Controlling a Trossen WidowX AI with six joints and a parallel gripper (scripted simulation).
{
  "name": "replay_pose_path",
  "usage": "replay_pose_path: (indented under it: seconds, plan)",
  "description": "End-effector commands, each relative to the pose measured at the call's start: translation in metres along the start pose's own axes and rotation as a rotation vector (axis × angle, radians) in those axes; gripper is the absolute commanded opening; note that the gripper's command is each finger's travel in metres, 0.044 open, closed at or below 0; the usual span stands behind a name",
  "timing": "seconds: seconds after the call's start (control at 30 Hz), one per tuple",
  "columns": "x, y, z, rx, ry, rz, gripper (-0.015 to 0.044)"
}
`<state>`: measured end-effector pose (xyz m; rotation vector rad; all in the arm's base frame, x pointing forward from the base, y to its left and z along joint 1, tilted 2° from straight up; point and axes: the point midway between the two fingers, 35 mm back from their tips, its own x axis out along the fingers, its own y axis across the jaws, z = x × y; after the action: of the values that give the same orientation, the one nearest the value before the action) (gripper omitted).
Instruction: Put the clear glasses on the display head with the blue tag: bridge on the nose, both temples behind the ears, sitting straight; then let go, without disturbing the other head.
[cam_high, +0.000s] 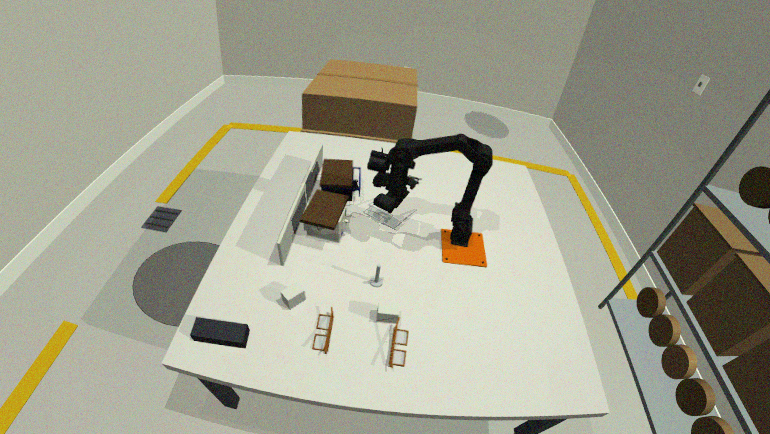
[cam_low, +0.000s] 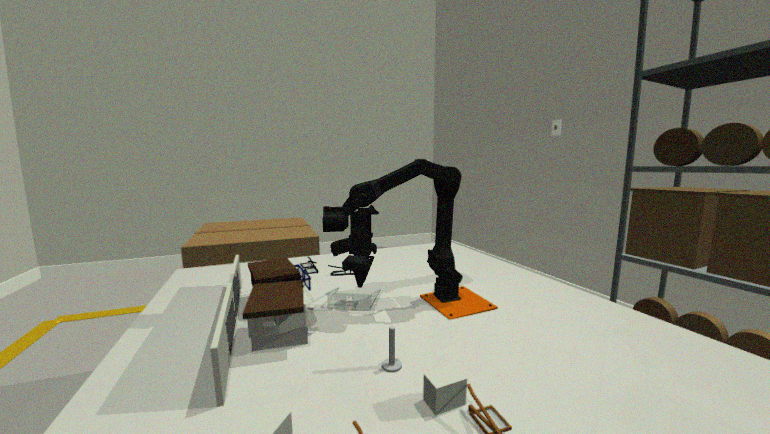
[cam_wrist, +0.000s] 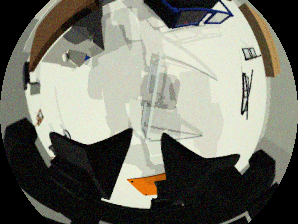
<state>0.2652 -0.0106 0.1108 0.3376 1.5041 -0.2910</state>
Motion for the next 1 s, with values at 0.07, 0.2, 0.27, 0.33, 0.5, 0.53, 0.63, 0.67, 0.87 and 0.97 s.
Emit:
replay_pose_path:
  seconds: [0.07, 0.2, 0.27, 0.33, 0.5, 0.53, 0.63, 0.67, 0.87, 0.97]
  plan:
    - [0.000, 0.000, 0.001, -0.001, -0.002, 0.001, 0.0200]
    - [-0.005, -0.006, -0.001, -0.002, 0.006, 0.002, 0.0200]
    - [-0.005, -0.006, -0.001, -0.002, 0.006, 0.002, 0.0147]
    - [-0.005, -0.006, -0.001, -0.002, 0.006, 0.002, 0.0140]
    - [-0.005, -0.006, -0.001, -0.002, 0.006, 0.002, 0.0140]
    - [-0.005, -0.006, -0.001, -0.002, 0.006, 0.002, 0.0140]
    - [-0.004, -0.006, -0.001, -0.002, 0.006, 0.002, 0.0140]
    - [-0.003, -0.006, -0.001, -0.002, 0.006, 0.002, 0.0140]
    - [0.006, -0.005, 0.000, -0.002, 0.006, 0.002, 0.0140]
    - [0.010, -0.005, 0.000, -0.002, 0.006, 0.002, 0.0140]
